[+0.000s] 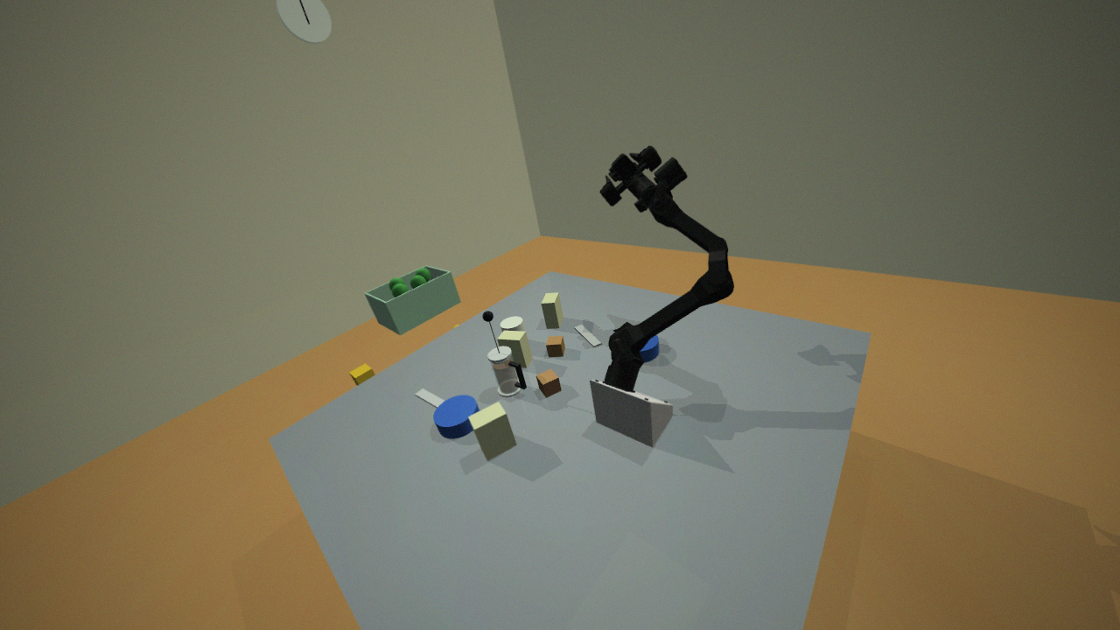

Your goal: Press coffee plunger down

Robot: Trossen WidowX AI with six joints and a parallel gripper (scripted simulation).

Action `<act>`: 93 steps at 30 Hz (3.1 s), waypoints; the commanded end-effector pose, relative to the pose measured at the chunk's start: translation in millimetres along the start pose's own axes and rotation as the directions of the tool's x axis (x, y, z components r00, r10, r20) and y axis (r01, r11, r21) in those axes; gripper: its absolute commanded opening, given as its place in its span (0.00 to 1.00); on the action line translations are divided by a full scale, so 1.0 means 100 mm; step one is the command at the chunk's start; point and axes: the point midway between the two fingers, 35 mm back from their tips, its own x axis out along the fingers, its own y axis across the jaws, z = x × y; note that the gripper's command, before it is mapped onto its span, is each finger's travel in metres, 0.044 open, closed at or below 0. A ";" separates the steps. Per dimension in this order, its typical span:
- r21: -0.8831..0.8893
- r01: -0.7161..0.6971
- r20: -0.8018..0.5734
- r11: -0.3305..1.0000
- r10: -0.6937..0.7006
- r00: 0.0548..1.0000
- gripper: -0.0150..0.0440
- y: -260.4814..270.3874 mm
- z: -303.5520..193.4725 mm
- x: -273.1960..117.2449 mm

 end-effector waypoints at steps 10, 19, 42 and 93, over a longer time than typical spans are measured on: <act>0.256 -0.292 0.047 0.922 0.290 0.956 1.00 1.09 0.37 0.14; 0.477 -0.585 0.075 0.656 0.633 0.771 1.00 2.48 1.03 -0.21; 0.584 -0.687 -0.182 0.433 0.894 0.409 1.00 4.34 1.71 -2.51; 0.585 -0.680 -0.185 0.441 0.890 0.417 0.50 4.94 1.27 -2.45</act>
